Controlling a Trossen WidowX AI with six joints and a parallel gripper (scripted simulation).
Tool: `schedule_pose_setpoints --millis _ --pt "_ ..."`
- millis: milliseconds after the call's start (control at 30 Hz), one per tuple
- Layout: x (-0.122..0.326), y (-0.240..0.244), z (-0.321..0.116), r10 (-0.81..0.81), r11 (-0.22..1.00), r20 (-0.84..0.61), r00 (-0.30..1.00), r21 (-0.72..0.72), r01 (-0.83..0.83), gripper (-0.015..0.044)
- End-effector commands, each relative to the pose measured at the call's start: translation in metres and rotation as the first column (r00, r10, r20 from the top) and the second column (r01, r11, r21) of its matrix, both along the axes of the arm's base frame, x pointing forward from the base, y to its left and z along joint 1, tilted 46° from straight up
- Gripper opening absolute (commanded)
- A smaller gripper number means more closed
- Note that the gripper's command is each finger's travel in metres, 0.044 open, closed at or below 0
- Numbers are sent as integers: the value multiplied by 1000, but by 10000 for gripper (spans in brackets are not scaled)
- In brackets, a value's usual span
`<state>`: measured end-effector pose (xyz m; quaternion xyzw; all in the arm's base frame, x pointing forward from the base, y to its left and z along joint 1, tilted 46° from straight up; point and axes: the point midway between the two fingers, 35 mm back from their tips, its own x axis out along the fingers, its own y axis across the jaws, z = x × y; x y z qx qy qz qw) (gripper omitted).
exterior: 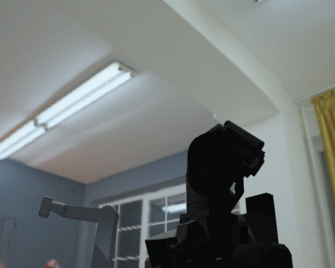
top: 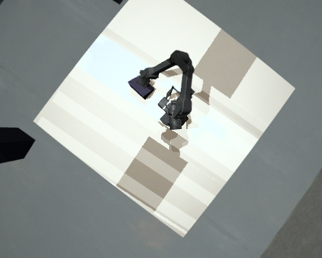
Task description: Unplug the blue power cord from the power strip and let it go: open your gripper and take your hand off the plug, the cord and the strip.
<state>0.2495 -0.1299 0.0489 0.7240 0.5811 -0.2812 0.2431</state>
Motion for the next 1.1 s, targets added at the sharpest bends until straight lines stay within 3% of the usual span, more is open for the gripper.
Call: schedule_pose_setpoints --millis 0,567,1067 --pt "-2 -12 -9 -8 1000 -3 1000 -19 7 0" --pt "-7 -33 -26 -9 1000 -3 1000 -22 9 0" --pt "-4 -29 -24 -11 1000 -1 1000 -20 11 394"
